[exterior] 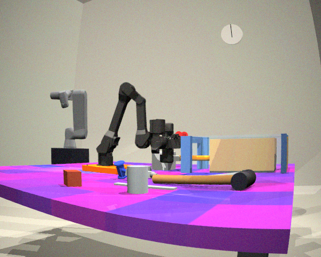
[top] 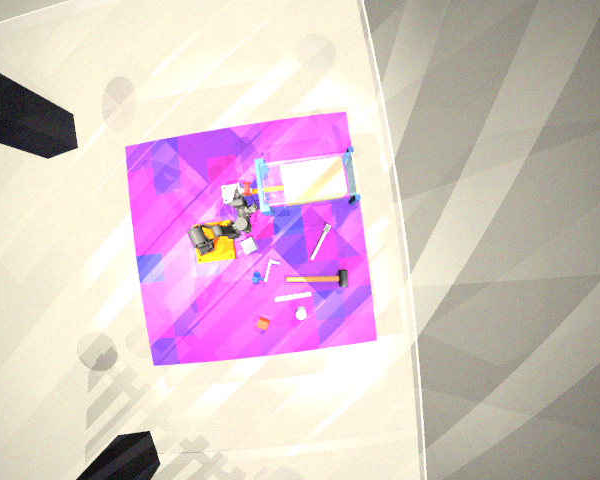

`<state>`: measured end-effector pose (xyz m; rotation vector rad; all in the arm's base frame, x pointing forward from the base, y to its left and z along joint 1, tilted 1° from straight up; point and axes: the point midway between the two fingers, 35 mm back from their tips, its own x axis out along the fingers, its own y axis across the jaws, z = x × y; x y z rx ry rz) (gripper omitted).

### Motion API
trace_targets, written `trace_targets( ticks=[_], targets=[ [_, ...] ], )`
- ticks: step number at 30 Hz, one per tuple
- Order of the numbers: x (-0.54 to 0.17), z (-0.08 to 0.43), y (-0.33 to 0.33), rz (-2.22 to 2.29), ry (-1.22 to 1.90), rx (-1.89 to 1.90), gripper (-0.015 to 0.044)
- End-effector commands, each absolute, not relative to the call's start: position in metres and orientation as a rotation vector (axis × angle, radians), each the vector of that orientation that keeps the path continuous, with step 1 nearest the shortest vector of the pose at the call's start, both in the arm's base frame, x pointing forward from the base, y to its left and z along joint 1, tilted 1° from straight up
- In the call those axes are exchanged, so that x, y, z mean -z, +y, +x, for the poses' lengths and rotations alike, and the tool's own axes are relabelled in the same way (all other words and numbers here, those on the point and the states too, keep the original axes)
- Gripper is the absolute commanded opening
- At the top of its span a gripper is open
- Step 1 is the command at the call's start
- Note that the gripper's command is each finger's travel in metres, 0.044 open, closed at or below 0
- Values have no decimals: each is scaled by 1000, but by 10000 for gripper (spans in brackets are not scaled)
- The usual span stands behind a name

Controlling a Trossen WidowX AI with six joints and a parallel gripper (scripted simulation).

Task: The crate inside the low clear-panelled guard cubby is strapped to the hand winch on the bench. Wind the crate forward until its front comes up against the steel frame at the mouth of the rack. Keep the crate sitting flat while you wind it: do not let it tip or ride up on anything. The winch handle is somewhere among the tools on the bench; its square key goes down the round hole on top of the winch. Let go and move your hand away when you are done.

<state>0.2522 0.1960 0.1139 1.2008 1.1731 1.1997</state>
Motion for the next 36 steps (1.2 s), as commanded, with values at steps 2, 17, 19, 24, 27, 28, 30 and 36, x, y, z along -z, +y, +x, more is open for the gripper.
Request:
trace_targets(
  ticks=[2,17,19,24,27,28,30,36],
  targets=[
    [-113,253,196,1203,1172,-1195,240],
    [-113,253,196,1203,1172,-1195,240],
    [-113,253,196,1203,1172,-1195,240],
    [-114,253,184,1211,1156,-1181,240],
    [-113,254,158,1235,1118,-1138,240],
    [-113,254,147,1246,1100,-1119,240],
    [-112,251,124,1269,1062,-1080,240],
    [-112,241,89,1309,993,-1014,240]
  ],
)
